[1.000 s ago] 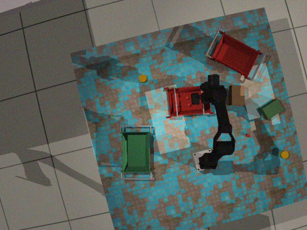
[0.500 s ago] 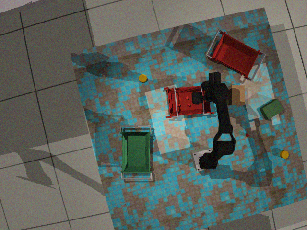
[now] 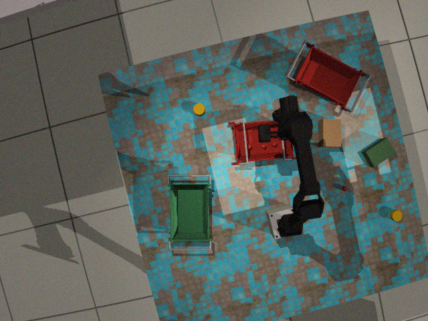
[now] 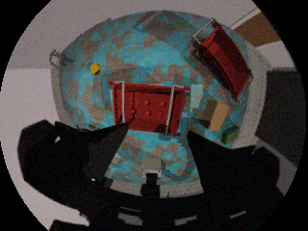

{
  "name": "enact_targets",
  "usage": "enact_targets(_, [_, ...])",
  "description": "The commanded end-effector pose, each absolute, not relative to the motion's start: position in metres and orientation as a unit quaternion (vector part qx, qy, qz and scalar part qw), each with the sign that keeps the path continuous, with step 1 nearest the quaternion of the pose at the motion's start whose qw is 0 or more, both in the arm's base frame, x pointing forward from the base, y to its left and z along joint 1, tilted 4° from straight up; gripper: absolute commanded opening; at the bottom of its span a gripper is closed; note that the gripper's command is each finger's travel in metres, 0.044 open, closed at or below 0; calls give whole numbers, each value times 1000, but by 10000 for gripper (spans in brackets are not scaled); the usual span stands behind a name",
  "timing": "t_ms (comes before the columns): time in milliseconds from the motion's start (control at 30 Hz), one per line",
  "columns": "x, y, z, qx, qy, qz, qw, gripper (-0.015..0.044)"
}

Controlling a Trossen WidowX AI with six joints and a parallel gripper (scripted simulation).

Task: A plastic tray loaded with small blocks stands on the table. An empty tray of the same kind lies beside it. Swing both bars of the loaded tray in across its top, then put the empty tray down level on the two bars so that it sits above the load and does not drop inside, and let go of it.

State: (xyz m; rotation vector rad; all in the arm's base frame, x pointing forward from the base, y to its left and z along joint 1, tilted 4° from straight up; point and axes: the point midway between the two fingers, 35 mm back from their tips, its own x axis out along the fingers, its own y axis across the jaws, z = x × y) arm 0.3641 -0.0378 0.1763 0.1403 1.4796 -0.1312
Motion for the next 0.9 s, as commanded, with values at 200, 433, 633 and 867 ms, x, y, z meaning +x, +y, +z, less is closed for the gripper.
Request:
enact_targets(200, [338,126,131,69,681,-59,726,440])
enact_targets(433, [272,225,100,78,681,-65,726,440])
enact_targets(633, [192,284,74,86,679,-68,726,440])
enact_targets(867, [125,309,56,93,677,-70,726,440])
